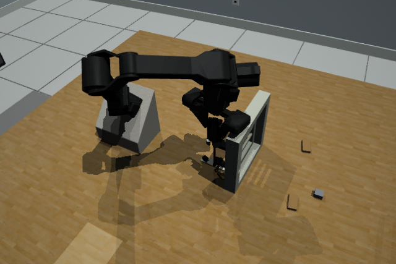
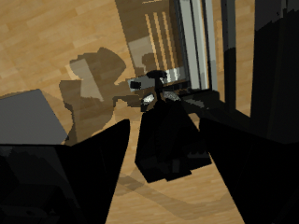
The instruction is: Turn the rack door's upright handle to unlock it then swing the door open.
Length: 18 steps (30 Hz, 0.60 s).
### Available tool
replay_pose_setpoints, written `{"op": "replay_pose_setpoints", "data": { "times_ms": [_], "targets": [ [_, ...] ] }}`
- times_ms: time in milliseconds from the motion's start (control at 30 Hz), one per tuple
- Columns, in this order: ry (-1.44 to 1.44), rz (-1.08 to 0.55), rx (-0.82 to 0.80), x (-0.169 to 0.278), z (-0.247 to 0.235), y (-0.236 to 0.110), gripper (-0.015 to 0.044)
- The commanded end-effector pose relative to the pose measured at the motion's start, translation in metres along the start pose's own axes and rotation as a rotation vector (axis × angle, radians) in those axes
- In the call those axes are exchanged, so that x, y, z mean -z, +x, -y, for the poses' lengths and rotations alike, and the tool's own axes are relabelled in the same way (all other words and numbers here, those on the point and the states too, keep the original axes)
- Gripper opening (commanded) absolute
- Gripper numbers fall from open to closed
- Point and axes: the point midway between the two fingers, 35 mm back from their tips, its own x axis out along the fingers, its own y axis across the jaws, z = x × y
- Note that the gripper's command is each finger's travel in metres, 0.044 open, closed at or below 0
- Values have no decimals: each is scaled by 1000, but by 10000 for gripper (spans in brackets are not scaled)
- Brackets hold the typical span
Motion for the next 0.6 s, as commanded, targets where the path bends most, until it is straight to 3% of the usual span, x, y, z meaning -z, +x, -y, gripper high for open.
{"op": "replay_pose_setpoints", "data": {
  "times_ms": [0, 167, 333, 567],
  "targets": [
    [-177, -2, 1, 0, 0, 0, 299],
    [-391, -2, 1, 0, 0, 0, 299],
    [-400, -2, 1, 0, 0, 0, 299],
    [-400, -2, 1, 0, 0, 0, 115]
  ]
}}
